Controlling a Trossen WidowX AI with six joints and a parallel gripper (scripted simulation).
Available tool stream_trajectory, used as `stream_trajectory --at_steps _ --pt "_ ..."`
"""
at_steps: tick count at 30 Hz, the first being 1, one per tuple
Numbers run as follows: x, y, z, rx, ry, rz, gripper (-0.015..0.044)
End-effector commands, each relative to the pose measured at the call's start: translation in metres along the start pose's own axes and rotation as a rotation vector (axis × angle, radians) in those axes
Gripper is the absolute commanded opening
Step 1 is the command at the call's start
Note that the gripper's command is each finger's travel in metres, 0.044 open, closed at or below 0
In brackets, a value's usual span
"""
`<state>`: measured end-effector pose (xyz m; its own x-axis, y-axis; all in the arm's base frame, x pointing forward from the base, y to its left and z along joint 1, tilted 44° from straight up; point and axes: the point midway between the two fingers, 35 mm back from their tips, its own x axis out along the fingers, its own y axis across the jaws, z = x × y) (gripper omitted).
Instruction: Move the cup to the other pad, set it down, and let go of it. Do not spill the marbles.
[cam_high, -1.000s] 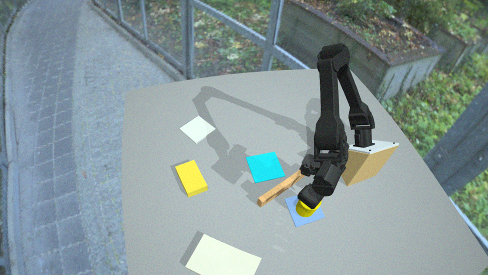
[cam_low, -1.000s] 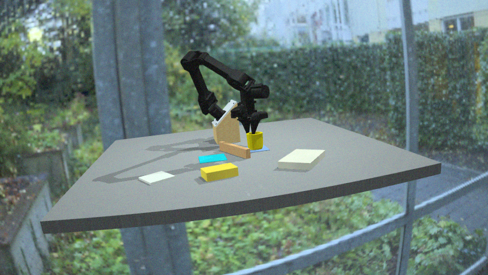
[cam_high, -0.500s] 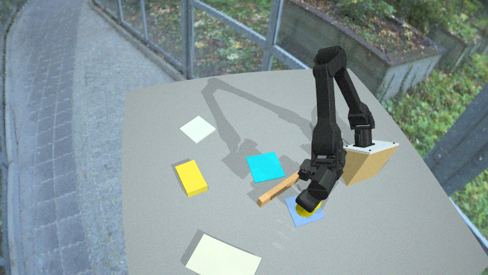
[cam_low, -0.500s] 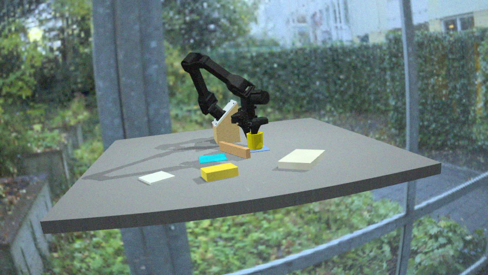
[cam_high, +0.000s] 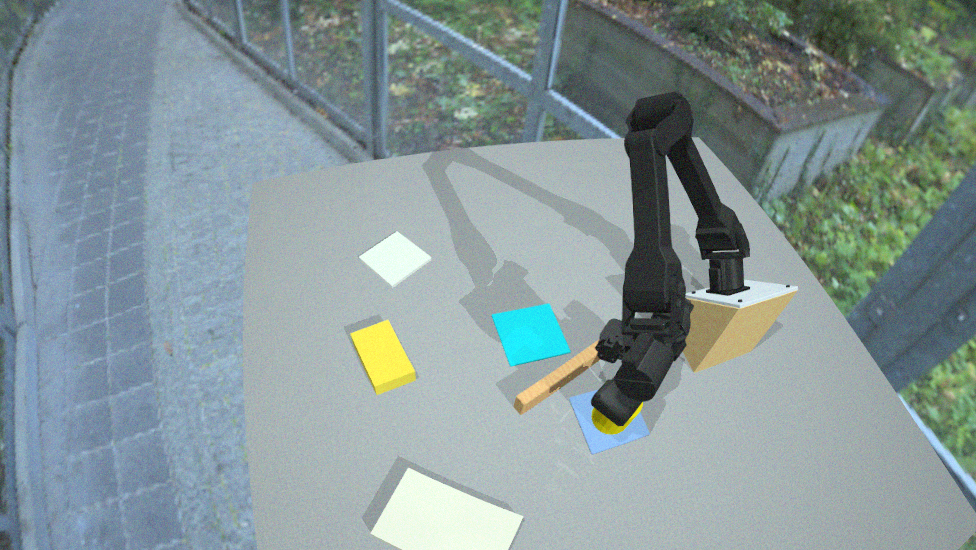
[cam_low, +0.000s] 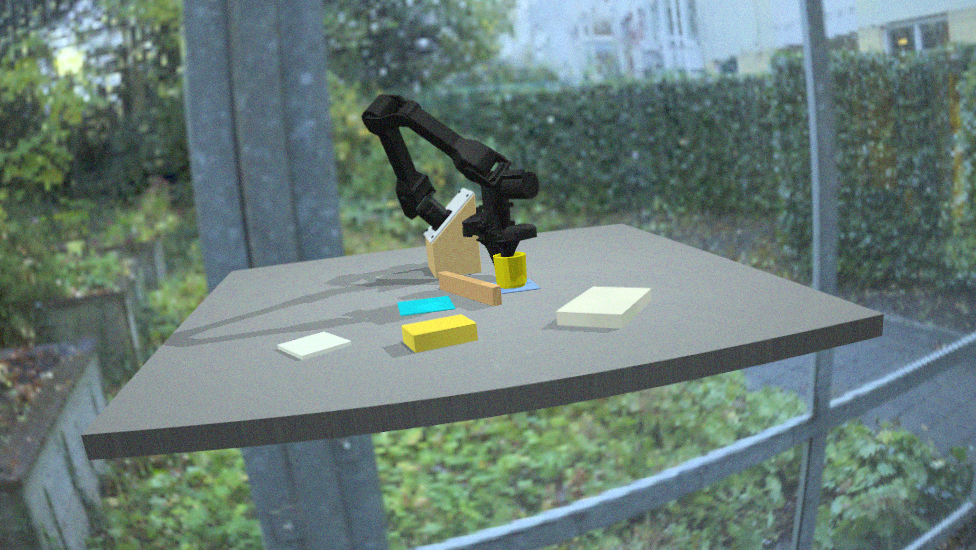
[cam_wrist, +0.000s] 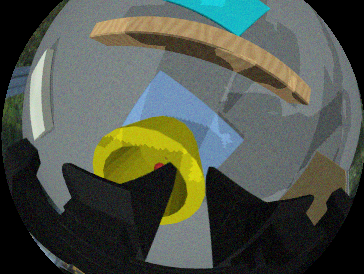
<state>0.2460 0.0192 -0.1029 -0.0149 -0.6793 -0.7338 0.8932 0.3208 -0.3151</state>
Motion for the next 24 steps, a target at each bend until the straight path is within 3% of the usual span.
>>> stream_trajectory --at_steps 1,14,24 --pt "0.000 0.000 0.000 0.001 0.000 0.000 0.0093" --pt "0.000 0.000 0.000 0.001 0.000 0.000 0.0000" --pt "-0.029 0.002 -0.001 -0.003 0.001 0.001 0.0000"
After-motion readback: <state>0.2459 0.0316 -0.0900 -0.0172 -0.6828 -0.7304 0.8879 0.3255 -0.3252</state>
